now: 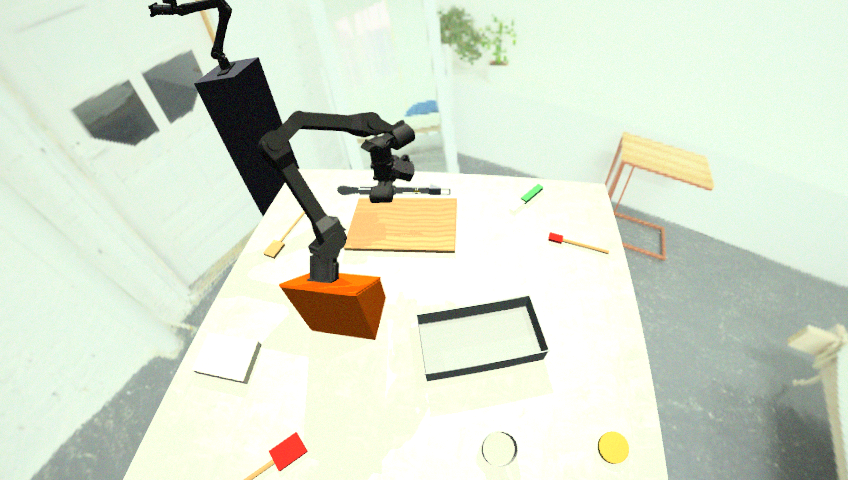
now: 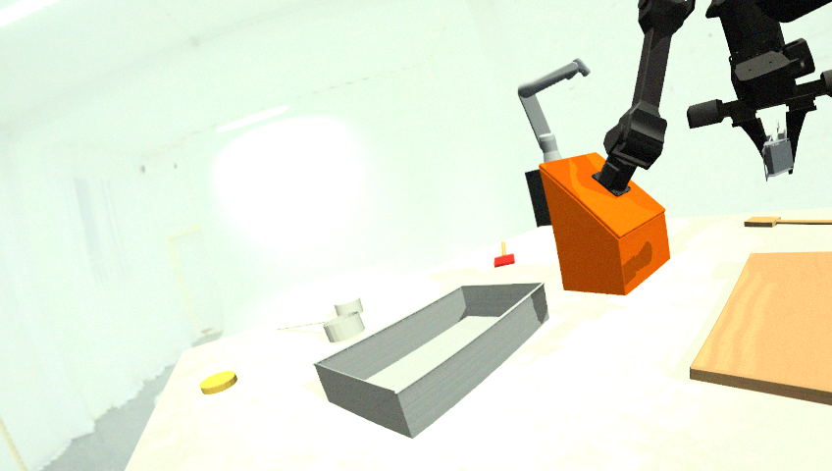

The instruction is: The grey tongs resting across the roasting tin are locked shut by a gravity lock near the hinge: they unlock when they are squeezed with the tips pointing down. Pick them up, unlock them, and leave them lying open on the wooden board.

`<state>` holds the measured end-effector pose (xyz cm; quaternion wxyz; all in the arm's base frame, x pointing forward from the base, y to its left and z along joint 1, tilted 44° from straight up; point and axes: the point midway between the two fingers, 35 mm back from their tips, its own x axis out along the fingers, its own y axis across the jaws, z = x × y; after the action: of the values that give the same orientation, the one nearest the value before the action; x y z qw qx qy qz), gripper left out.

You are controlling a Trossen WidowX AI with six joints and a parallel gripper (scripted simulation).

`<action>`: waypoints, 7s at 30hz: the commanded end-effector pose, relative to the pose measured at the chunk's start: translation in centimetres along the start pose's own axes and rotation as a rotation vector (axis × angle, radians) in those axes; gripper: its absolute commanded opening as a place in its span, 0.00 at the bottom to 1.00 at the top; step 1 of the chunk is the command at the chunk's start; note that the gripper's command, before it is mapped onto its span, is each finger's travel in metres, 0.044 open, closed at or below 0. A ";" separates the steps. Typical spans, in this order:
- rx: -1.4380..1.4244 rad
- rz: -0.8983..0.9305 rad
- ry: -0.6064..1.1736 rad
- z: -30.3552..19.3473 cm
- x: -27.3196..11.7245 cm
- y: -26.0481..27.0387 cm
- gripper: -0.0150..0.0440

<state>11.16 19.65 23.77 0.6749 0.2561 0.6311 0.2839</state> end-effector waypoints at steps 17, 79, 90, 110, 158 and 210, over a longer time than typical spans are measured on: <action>0.063 -0.120 -0.066 -0.9 1.1 -1.2 0.00; 0.041 -0.008 -0.871 -2.9 -0.3 0.0 0.00; 0.041 -0.008 -0.871 -2.9 -0.3 0.0 0.00; 0.041 -0.008 -0.871 -2.9 -0.3 0.0 0.00; 0.089 -0.248 -0.195 -1.3 1.9 -2.5 0.00; 0.027 -0.002 -0.004 0.4 3.4 0.1 0.00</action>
<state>11.58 21.84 21.95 0.6725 0.2644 0.6330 0.2777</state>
